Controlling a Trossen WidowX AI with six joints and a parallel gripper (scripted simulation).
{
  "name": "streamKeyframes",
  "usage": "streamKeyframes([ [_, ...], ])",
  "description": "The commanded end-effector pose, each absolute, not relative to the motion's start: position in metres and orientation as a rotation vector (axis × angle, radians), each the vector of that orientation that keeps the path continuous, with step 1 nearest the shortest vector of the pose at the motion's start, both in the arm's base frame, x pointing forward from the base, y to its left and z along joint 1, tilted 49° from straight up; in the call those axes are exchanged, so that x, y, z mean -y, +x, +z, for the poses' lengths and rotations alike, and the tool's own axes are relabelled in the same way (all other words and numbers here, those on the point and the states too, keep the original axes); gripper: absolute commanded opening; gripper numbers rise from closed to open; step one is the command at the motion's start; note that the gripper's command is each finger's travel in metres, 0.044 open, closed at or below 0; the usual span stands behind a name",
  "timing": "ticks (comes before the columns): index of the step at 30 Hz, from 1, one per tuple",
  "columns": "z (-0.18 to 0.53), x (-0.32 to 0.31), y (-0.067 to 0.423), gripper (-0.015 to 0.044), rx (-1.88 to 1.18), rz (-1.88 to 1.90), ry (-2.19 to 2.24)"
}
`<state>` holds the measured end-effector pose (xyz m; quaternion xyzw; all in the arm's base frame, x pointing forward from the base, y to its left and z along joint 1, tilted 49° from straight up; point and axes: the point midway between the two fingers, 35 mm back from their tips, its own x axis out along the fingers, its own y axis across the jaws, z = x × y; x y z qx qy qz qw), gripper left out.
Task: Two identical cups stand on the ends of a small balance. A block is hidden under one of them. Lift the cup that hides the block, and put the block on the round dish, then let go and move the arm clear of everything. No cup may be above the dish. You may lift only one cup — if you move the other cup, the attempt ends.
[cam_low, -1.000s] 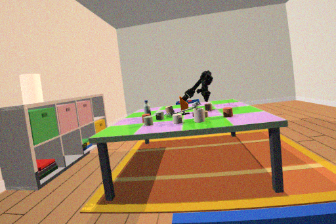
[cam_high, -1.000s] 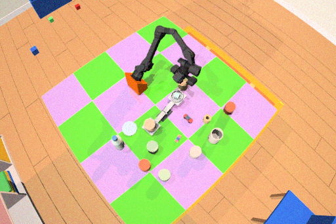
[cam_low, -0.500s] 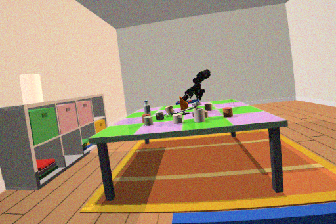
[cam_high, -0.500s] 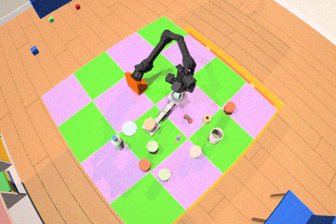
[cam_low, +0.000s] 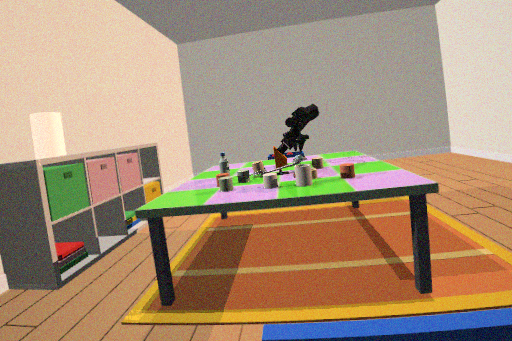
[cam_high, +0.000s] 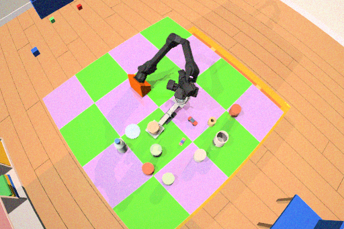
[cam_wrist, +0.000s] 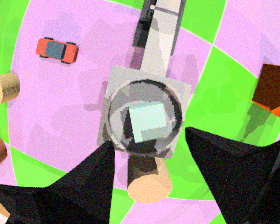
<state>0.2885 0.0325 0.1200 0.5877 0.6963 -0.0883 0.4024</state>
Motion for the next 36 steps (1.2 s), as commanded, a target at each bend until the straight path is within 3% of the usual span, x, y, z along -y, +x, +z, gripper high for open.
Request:
streamKeyframes([
  [1, 0.114, -0.040, 0.287, 0.0260, -1.770, -0.224, 1.490],
  [27, 0.090, -0.068, 0.287, 0.0260, -1.770, -0.222, 1.491],
  [30, 0.090, -0.068, 0.287, 0.0181, -1.770, -0.222, 1.491],
  [36, 0.090, -0.068, 0.287, 0.0141, -1.770, -0.222, 1.491],
])
